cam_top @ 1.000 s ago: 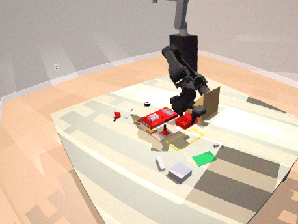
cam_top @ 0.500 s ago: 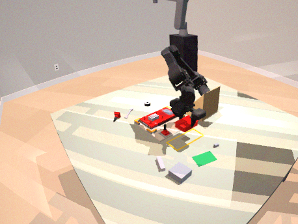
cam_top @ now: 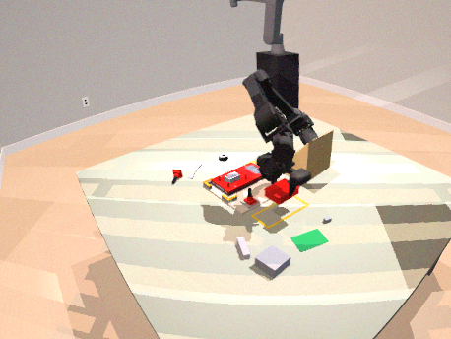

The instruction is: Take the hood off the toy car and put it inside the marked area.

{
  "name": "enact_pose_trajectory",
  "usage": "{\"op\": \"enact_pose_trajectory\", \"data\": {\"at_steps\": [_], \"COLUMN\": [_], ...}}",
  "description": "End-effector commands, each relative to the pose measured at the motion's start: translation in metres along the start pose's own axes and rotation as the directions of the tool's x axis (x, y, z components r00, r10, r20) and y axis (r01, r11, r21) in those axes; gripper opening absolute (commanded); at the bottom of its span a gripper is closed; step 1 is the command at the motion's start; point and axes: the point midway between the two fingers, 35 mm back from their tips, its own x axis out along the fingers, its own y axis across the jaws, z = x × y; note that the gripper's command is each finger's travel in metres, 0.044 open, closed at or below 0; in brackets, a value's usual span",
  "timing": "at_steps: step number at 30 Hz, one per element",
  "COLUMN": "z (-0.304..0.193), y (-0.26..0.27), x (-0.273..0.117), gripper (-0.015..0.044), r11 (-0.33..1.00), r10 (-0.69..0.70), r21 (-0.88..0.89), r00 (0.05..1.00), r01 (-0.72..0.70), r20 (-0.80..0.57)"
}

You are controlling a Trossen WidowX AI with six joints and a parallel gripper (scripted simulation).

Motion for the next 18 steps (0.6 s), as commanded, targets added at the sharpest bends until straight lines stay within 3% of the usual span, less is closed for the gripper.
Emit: {"op": "enact_pose_trajectory", "data": {"at_steps": [1,18], "z": [-0.001,-0.001], "y": [0.000,-0.001], "x": [0.004,0.020], "gripper": [0.0000,0.0000], "r11": [1.000,1.000], "r10": [-0.004,-0.005], "r21": [-0.008,-0.008], "r00": [1.000,1.000], "r01": [0.004,0.005], "r20": [0.001,0.002]}}
